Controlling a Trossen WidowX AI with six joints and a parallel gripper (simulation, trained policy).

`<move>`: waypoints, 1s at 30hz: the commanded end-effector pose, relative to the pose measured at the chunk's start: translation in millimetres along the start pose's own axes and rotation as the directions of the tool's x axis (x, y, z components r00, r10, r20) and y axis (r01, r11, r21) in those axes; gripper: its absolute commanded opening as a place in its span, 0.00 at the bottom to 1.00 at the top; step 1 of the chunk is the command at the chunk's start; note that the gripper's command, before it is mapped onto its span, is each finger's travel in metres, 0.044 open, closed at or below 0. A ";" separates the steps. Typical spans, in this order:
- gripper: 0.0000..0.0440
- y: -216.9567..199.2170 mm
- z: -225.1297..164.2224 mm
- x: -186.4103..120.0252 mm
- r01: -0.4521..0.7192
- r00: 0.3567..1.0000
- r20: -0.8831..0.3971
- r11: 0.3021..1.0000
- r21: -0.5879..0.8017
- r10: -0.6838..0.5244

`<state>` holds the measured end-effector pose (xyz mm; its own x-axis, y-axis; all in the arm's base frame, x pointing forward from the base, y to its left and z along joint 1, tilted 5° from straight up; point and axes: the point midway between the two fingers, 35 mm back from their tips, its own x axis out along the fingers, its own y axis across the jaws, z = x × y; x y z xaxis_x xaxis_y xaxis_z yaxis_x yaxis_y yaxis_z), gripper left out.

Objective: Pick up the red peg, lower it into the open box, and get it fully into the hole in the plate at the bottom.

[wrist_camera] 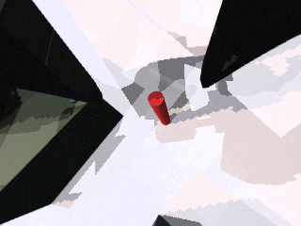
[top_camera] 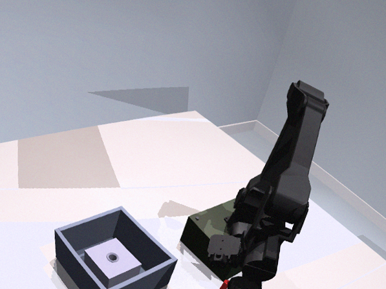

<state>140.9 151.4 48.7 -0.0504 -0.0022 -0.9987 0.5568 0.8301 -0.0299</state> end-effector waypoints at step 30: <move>0.03 -3.5 7.4 80.8 0.146 0.989 0.025 0.989 0.025 -0.147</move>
<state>137.7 143.1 -31.0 -0.1084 -0.1233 -0.9864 0.5594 0.8127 -0.1631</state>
